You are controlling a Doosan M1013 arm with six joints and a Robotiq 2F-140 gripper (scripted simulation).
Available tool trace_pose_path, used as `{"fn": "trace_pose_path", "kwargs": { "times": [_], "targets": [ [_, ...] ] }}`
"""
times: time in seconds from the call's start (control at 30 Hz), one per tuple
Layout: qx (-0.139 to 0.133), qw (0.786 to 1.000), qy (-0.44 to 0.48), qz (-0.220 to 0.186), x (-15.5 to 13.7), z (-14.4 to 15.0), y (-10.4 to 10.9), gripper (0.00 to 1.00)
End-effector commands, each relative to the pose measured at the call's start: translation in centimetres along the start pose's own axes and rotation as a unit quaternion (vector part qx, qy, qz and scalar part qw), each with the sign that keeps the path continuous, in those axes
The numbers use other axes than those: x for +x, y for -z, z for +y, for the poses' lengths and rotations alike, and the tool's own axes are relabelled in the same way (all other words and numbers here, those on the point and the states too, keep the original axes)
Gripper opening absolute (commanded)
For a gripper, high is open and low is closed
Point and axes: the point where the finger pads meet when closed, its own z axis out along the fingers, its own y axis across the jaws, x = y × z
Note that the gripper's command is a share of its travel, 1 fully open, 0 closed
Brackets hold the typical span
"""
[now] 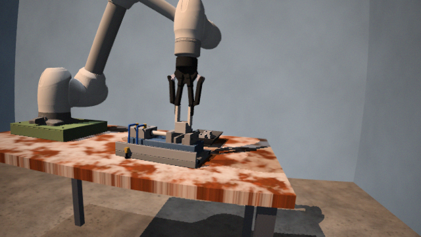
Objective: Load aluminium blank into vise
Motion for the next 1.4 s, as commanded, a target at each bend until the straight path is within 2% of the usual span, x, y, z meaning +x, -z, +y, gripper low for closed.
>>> {"fn": "trace_pose_path", "kwargs": {
  "times": [0.0, 1.37],
  "targets": [
    [-0.002, 1.0, 0.0, 0.0, 0.3, 0.2, -0.6, 0.0],
    [-0.002, 1.0, 0.0, 0.0, 0.3, 0.2, -1.6, 0.0]
  ]
}}
